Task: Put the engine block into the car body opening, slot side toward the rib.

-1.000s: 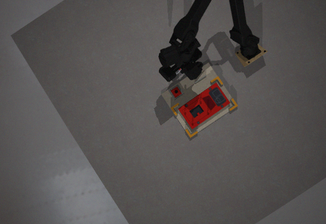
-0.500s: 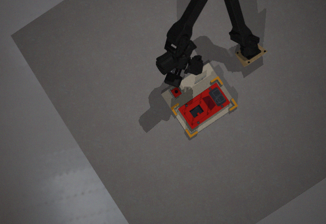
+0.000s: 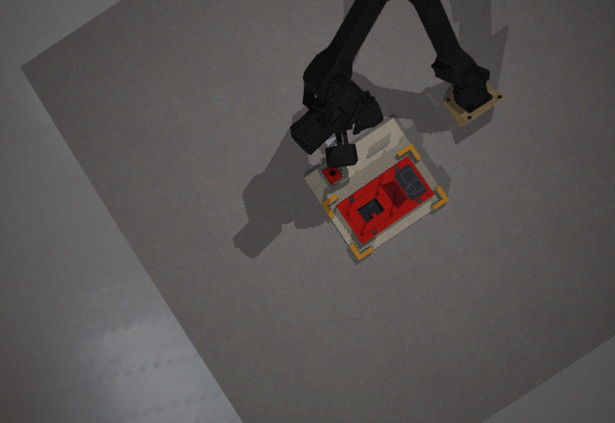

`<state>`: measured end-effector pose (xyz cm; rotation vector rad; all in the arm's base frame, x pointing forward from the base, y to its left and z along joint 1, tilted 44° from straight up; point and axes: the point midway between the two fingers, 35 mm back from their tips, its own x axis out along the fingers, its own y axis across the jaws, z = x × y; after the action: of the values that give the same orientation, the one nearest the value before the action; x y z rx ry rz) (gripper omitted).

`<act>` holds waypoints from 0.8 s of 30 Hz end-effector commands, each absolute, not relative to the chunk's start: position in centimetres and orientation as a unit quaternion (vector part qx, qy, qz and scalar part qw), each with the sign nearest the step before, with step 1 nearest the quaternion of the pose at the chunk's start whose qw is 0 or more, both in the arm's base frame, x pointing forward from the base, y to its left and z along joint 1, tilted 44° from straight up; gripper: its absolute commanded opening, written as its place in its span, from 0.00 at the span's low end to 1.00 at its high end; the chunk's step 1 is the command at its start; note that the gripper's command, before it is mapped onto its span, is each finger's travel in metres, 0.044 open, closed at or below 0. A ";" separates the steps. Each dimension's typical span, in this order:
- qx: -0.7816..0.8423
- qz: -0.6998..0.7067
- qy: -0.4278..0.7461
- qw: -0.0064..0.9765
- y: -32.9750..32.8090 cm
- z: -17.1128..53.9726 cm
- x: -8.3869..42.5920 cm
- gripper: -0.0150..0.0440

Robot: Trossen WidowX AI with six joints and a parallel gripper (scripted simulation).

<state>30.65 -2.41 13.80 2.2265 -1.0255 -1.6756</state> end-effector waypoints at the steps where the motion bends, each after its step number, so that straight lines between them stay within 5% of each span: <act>1: 0.731 -0.587 -0.317 0.140 -2.1 14.0 30.8 1.00; 15: 0.645 -0.664 -0.205 0.317 -1.3 15.1 31.1 1.00; 24: 0.640 -0.667 -0.200 0.325 -2.0 14.7 31.3 1.00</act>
<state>31.19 -1.40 15.16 1.6924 -0.5266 -1.7463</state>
